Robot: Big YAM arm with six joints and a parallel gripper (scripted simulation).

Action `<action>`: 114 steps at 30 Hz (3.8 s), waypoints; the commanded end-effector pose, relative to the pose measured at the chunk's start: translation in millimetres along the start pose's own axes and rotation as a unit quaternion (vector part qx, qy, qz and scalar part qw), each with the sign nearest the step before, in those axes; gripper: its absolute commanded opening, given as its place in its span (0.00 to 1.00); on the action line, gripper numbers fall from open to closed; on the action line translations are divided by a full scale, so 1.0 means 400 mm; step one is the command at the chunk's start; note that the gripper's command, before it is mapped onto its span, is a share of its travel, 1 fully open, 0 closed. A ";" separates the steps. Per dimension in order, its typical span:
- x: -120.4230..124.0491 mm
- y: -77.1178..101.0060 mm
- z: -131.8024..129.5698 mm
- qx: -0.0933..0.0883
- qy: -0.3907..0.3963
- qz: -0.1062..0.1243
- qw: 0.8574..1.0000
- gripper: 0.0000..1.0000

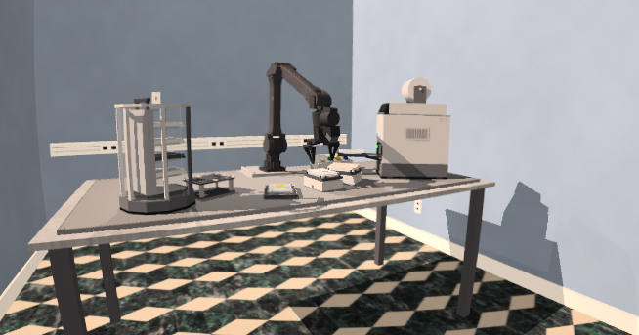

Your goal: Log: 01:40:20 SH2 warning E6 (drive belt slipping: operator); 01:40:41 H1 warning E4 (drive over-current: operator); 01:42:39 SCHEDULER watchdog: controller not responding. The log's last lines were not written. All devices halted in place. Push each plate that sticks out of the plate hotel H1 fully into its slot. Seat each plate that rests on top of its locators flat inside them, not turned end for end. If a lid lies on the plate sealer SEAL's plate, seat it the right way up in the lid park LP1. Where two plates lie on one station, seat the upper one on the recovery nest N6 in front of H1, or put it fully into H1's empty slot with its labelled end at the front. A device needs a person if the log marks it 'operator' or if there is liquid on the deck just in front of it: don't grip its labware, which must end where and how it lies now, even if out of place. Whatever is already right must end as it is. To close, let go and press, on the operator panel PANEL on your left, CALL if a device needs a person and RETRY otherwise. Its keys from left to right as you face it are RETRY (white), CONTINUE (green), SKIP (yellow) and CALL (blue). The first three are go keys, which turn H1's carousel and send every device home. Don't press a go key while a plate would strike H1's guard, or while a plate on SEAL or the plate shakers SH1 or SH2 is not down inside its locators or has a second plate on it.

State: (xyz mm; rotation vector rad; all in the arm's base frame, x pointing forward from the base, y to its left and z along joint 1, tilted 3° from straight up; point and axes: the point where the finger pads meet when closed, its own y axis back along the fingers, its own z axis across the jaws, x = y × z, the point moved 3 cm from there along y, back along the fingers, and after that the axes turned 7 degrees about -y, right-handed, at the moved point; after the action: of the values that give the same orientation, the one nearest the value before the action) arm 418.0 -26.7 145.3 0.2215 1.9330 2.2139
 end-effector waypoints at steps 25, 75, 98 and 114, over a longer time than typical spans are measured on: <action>-0.057 0.113 0.006 -0.003 0.000 -0.017 1.000 1.00; -0.042 0.392 0.034 -0.005 0.002 -0.030 1.000 1.00; -0.042 0.392 0.034 -0.005 0.002 -0.030 1.000 1.00; 0.027 0.346 0.092 0.022 0.109 -0.005 0.994 1.00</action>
State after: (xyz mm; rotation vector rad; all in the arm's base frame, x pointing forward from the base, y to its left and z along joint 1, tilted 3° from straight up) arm 415.4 -23.7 278.8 0.1230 2.0235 2.2272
